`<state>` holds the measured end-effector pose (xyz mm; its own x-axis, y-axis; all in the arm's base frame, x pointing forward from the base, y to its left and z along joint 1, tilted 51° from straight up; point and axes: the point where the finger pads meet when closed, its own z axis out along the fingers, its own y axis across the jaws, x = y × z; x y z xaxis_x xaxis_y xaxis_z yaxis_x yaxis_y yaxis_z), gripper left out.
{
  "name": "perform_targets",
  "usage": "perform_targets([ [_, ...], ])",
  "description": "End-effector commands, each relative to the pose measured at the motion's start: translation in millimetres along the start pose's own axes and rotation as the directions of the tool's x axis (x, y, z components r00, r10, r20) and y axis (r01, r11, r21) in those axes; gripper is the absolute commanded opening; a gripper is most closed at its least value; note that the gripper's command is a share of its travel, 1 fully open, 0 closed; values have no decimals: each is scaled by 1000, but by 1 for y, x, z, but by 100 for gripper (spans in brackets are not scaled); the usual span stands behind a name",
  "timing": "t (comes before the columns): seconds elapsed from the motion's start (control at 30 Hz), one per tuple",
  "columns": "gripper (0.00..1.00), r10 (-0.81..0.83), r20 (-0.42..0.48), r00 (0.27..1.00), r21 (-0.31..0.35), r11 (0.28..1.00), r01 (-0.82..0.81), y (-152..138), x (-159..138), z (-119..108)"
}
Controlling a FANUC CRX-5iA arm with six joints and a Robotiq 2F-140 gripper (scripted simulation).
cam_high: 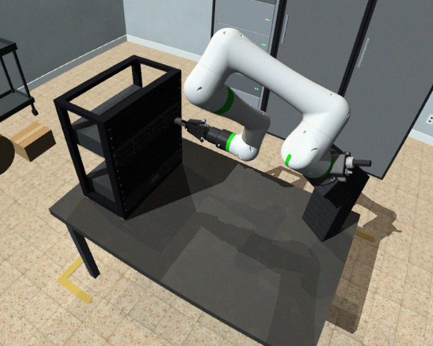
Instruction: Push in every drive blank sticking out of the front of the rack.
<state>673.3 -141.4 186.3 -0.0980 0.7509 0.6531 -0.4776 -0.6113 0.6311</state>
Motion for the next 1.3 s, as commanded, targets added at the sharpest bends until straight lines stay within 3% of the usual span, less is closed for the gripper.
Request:
perform_targets([
  [0.0, 10, -1, 0, 1000, -1, 1000, 1, 1, 0, -18],
  [0.33, 10, -1, 0, 1000, -1, 1000, 1, 1, 0, -69],
  [1.07, 10, -1, 0, 1000, -1, 1000, 1, 1, 0, -73],
  [1.27, 10, -1, 0, 1000, -1, 1000, 1, 27, 0, -73],
])
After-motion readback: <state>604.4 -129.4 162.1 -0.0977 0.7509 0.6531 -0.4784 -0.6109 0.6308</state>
